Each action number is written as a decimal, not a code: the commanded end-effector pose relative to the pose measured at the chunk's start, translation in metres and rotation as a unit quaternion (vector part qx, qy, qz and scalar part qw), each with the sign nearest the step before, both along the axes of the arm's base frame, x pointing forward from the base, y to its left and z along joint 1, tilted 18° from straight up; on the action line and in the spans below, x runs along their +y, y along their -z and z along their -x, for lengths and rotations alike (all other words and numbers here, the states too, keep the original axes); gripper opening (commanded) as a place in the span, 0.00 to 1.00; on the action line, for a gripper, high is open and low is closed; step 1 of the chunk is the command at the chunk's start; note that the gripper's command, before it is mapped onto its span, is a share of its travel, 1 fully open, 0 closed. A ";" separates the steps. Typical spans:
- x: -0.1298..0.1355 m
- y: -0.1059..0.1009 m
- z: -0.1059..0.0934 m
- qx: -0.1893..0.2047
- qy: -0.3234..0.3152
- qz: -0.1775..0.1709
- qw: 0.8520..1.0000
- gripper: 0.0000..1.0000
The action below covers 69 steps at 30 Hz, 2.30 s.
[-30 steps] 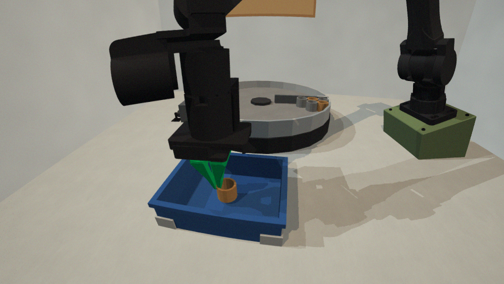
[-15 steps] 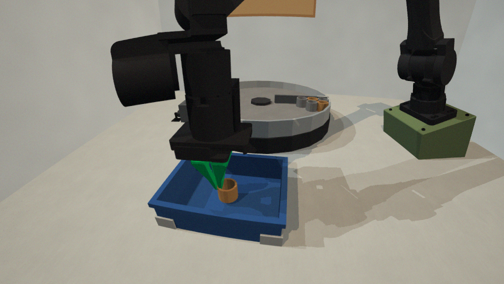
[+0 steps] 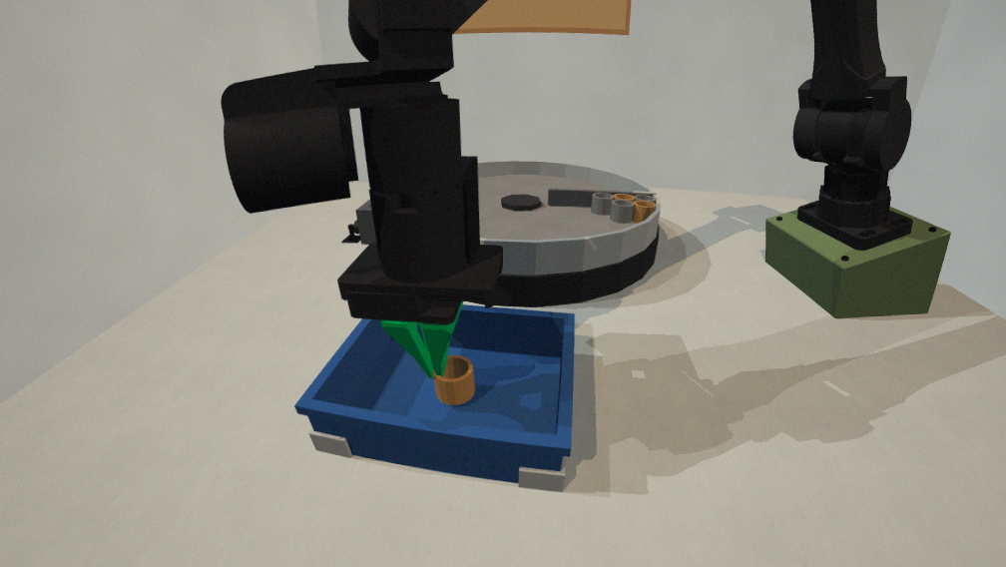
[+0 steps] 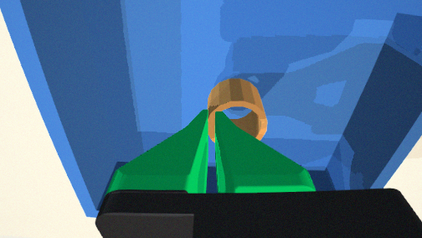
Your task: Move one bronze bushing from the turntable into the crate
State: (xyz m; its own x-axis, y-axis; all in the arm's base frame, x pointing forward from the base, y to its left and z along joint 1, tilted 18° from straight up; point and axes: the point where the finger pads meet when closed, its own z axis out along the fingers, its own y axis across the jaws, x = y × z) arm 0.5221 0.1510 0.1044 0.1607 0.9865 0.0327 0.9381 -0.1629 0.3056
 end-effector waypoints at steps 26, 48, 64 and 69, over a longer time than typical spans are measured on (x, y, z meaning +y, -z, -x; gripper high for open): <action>-0.004 -0.005 -0.008 -0.010 0.001 -0.004 1.000 0.00; -0.005 0.000 -0.009 -0.010 0.001 -0.004 1.000 0.00; -0.005 0.003 -0.009 -0.007 0.001 -0.003 1.000 0.00; -0.005 0.003 -0.009 -0.007 0.001 -0.003 1.000 0.00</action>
